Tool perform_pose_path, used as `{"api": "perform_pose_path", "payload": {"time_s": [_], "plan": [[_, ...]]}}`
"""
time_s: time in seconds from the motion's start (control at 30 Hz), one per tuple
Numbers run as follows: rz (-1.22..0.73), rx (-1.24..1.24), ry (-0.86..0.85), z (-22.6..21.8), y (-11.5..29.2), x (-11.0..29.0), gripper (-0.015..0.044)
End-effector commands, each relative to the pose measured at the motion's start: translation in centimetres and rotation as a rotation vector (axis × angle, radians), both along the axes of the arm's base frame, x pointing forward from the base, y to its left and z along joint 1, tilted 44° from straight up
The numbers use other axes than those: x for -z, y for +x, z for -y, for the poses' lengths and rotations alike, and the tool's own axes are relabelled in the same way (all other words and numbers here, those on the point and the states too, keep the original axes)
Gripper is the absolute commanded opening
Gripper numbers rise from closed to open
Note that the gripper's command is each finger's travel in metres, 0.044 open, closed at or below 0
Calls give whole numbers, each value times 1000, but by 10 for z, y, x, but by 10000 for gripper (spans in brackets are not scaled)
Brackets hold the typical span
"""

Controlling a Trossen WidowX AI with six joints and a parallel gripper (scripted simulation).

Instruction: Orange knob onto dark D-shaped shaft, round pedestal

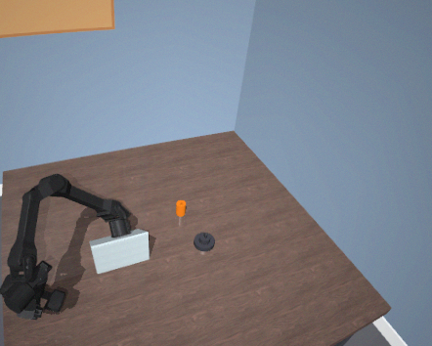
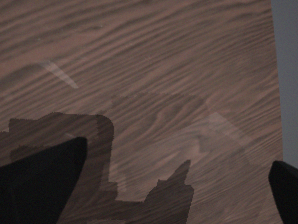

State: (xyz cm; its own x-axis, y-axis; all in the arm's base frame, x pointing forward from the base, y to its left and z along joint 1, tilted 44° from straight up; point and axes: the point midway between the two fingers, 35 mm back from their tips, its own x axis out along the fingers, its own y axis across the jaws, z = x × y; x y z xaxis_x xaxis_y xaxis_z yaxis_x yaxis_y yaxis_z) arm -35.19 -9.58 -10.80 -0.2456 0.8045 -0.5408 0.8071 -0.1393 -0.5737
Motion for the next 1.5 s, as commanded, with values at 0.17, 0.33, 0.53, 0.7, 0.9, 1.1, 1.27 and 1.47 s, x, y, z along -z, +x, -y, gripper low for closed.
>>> {"api": "perform_pose_path", "payload": {"time_s": [0.17, 0.33, 0.53, 0.7, 0.9, 1.1, 1.27, 1.47], "plan": [[960, -559, 55, 9, -7, -25, 440], [1179, -722, 55, 10, -6, -31, 440], [1426, -935, 57, 12, -5, -37, 440], [1619, -1126, 57, 13, -4, -43, 440], [1706, -1221, 64, 13, -4, -45, 440], [1706, -1221, 64, 13, -4, -45, 440], [1706, -1221, 64, 13, -4, -45, 440], [1701, -1223, 64, 16, -3, -45, 440]]}}
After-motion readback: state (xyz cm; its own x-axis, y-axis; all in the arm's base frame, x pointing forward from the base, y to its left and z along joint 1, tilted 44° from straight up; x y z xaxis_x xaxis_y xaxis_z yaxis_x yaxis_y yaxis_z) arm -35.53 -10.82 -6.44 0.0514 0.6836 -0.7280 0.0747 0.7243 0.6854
